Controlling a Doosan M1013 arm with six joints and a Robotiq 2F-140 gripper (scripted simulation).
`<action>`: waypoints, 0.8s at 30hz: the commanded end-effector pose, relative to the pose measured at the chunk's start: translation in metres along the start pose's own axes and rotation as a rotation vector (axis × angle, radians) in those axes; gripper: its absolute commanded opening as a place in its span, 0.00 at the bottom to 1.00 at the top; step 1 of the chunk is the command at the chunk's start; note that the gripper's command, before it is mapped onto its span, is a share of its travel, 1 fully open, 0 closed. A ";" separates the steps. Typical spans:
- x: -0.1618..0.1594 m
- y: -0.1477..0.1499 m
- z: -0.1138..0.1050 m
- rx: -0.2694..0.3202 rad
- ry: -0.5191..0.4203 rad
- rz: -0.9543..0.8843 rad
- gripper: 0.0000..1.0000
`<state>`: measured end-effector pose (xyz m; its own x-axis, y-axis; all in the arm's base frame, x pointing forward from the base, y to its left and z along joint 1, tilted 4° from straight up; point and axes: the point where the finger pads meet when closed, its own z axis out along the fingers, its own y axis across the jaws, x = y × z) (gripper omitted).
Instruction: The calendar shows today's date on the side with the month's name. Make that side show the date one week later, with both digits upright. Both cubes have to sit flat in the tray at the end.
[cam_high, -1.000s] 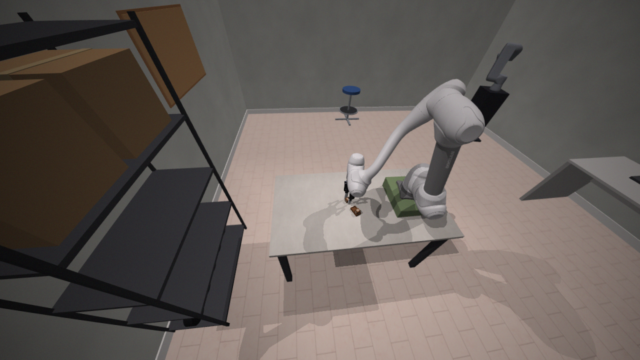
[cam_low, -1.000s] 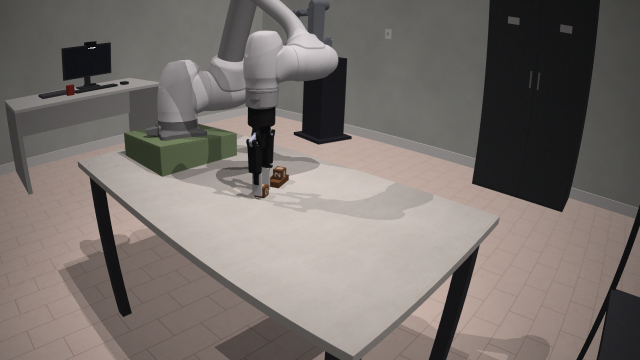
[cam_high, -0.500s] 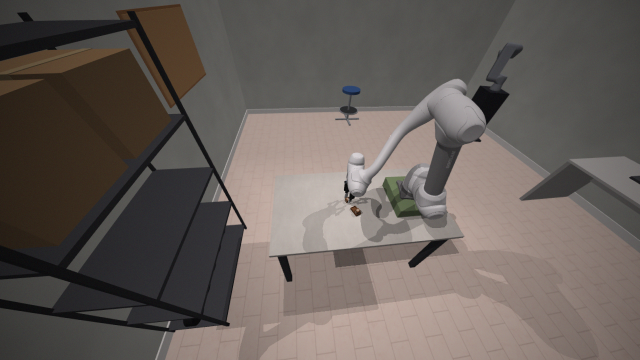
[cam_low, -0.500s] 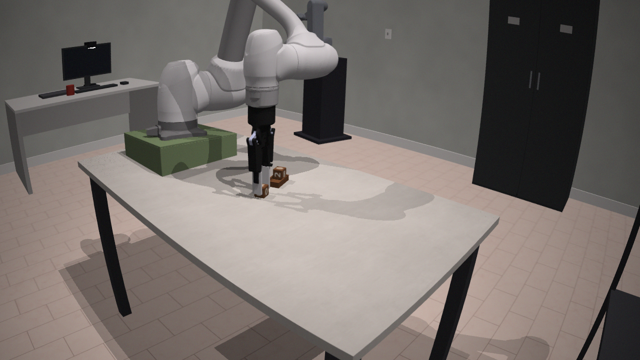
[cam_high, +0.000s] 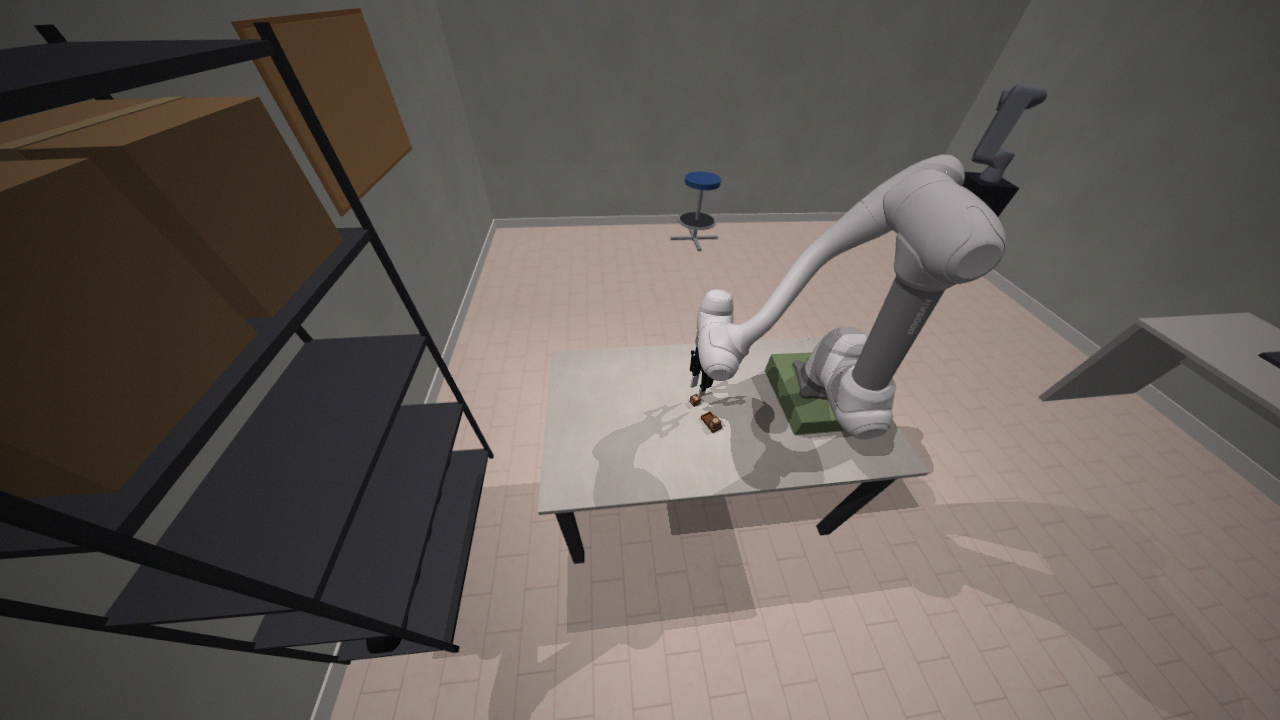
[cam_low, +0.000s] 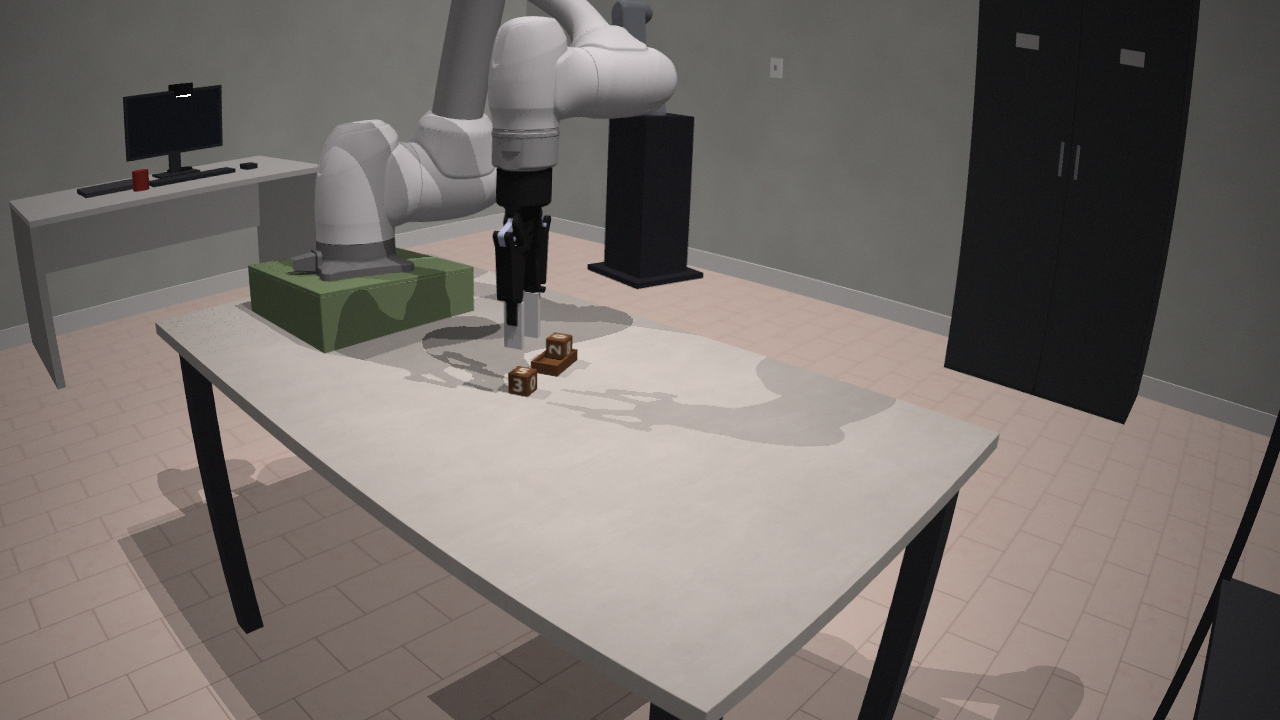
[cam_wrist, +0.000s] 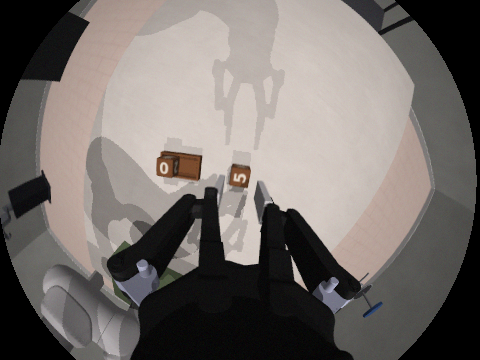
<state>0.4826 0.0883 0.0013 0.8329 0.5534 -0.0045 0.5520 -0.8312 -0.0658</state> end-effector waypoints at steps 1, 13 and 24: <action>0.000 0.000 -0.010 0.000 0.000 0.000 0.36; 0.000 0.000 -0.026 0.000 0.000 0.000 1.00; 0.000 0.000 -0.026 0.000 0.000 0.000 1.00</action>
<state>0.4836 0.0870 0.0274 0.8328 0.5535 -0.0050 0.5520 -0.8312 -0.0661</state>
